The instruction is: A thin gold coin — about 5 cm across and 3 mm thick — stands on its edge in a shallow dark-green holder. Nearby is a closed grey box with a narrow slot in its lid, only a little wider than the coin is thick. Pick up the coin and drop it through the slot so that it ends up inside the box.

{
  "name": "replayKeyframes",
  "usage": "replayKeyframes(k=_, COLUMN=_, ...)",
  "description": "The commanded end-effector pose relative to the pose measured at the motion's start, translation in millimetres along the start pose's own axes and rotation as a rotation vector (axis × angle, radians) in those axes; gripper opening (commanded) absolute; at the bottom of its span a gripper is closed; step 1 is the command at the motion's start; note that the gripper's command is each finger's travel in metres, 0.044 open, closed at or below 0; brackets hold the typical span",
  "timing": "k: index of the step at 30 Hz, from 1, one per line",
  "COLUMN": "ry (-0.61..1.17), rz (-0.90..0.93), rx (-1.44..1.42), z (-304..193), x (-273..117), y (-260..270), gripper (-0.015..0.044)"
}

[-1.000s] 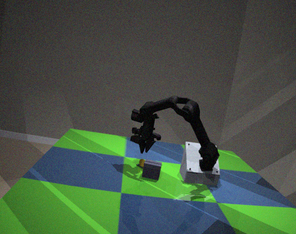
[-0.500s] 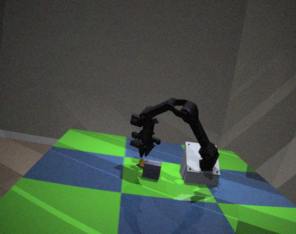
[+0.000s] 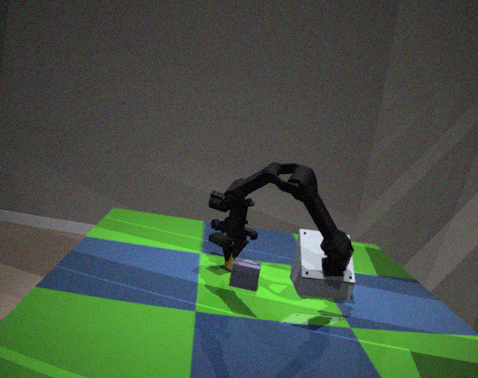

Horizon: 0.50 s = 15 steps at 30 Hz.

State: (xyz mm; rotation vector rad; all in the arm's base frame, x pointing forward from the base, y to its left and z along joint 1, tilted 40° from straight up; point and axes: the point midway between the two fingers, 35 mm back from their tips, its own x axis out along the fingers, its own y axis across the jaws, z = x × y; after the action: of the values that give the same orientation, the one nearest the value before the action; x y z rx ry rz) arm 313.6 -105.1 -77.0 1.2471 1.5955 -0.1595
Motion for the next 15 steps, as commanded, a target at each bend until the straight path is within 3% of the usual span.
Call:
replayKeyframes(k=1, ry=0.009, rz=0.003, rx=0.007, z=-2, x=9, y=-1, gripper=0.0161)
replayKeyframes(k=14, ry=0.01, rz=0.004, rx=0.007, z=-3, x=27, y=-1, gripper=0.0161)
replayKeyframes(k=15, ry=0.01, rz=0.004, rx=0.007, z=-3, x=27, y=-1, gripper=0.0134)
